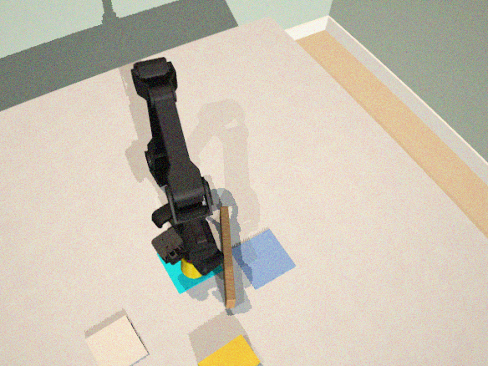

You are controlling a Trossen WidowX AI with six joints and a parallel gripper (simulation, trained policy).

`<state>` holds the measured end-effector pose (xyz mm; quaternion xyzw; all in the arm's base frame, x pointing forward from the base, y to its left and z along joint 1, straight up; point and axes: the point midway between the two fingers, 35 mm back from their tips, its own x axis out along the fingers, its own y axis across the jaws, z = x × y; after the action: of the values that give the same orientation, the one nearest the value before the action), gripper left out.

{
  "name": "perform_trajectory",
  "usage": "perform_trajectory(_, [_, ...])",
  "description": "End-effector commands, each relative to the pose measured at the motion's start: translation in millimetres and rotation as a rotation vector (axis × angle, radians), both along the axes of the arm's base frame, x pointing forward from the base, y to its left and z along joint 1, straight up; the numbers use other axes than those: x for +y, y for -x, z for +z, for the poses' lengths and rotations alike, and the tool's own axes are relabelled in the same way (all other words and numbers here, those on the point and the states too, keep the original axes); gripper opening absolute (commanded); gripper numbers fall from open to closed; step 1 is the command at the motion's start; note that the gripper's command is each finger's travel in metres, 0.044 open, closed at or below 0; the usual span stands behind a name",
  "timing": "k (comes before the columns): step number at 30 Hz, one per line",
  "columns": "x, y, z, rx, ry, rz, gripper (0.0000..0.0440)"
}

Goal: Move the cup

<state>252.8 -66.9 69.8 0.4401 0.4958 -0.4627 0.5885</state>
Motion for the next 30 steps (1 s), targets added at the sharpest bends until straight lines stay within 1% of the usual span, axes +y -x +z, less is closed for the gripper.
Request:
perform_trajectory(1, [-3, 6, -5, -0.002, 0.010, -0.016, 0.0076])
perform_trajectory(2, [-3, 6, -5, -0.008, 0.011, -0.019, 0.0089])
perform_trajectory(5, [-6, 2, -1, -0.050, 0.012, -0.029, 0.0158])
perform_trajectory(6, [-7, 1, 1, -0.063, 0.011, -0.032, 0.0173])
perform_trajectory(9, [-8, -1, 5, -0.096, 0.009, -0.035, 0.0173])
perform_trajectory(17, [-6, 4, 15, -0.145, -0.009, -0.038, 0.0194])
perform_trajectory(30, [-6, 13, 38, -0.224, -0.021, -0.065, 0.0267])
